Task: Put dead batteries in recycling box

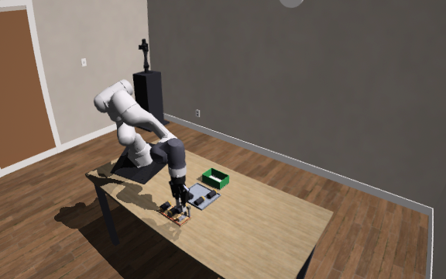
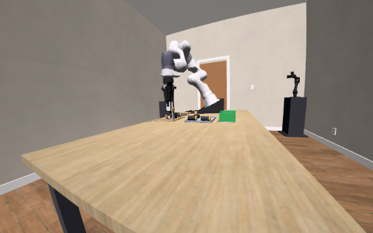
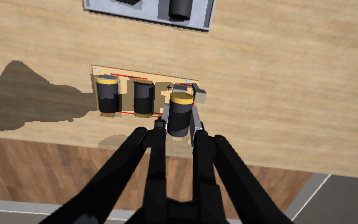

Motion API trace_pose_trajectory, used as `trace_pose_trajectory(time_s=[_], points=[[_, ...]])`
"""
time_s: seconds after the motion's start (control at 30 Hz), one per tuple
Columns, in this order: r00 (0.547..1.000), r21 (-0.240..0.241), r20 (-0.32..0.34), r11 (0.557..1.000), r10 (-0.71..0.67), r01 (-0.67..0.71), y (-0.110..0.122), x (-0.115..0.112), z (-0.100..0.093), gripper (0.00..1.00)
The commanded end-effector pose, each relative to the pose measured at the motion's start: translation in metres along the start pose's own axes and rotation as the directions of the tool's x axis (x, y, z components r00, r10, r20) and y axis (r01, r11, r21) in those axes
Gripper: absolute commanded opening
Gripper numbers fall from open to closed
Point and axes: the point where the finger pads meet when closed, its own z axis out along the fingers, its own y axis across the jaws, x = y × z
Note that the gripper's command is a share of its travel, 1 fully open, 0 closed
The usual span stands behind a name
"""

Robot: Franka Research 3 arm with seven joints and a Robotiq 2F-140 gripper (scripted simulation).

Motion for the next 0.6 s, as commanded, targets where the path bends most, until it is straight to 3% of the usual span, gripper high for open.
trace_pose_trajectory(time_s=[0.0,0.17,0.57], points=[[1.0,0.007,0.007,1.0,0.022,-0.022,-0.001,-0.002,-0.021,0.16],[1.0,0.007,0.007,1.0,0.022,-0.022,-0.001,-0.002,-0.051,0.16],[0.999,0.007,0.007,0.999,0.038,-0.038,-0.001,-0.002,-0.053,0.16]])
